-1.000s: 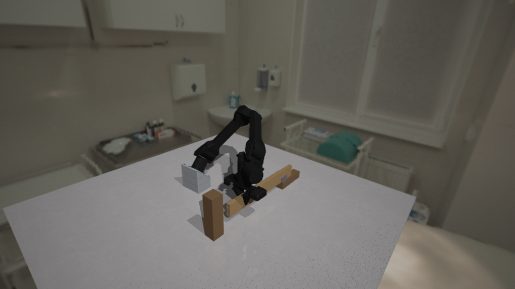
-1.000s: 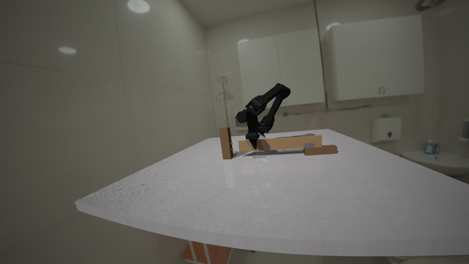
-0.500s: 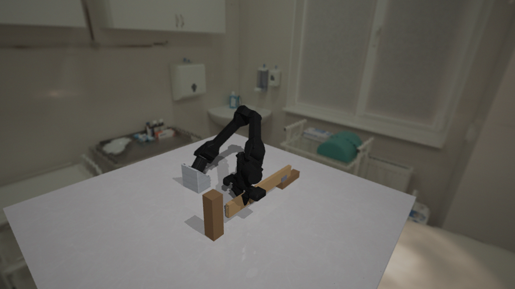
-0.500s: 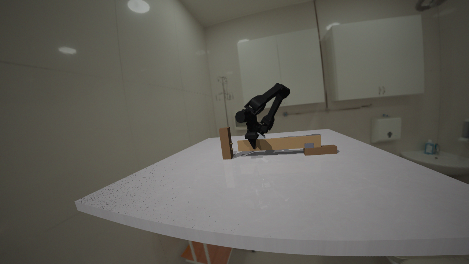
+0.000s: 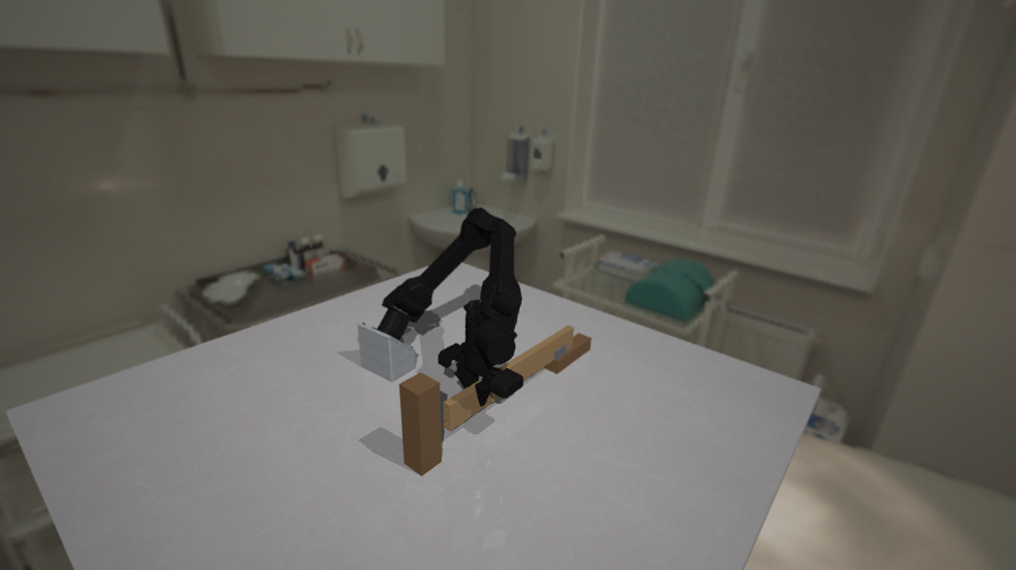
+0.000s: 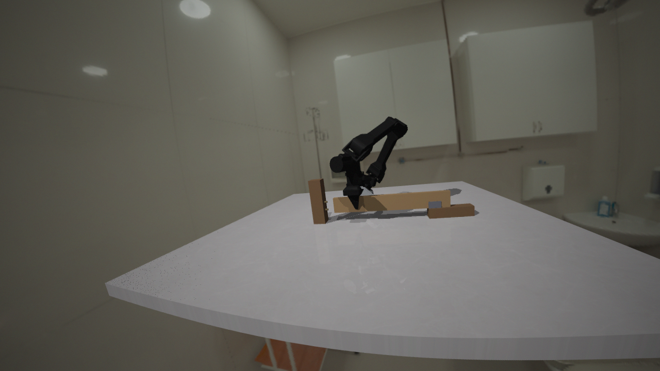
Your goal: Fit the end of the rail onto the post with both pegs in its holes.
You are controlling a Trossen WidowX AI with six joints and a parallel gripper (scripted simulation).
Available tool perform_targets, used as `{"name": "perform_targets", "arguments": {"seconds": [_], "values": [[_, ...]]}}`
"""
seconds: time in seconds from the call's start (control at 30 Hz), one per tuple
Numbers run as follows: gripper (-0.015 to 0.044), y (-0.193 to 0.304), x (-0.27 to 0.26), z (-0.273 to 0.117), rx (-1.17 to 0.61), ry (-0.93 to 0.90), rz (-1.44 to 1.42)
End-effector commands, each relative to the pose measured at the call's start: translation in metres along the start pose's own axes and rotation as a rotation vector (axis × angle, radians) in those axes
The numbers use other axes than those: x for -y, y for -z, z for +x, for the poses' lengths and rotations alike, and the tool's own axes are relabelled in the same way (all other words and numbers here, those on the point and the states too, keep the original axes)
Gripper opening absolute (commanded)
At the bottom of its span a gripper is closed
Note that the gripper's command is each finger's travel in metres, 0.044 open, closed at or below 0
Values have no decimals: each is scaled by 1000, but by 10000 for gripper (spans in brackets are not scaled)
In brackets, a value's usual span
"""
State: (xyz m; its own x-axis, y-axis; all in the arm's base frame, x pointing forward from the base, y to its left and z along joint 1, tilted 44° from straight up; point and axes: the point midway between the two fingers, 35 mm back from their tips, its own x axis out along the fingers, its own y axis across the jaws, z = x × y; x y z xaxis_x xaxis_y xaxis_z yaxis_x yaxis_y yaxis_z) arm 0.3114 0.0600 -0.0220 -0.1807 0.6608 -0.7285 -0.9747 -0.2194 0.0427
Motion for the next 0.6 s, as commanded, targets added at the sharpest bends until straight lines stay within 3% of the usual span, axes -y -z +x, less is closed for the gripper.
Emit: {"name": "perform_targets", "arguments": {"seconds": [0.0,0.57], "values": [[0,2,1,-1,0,6,-2],[0,7,1,-1,0,6,-2]]}}
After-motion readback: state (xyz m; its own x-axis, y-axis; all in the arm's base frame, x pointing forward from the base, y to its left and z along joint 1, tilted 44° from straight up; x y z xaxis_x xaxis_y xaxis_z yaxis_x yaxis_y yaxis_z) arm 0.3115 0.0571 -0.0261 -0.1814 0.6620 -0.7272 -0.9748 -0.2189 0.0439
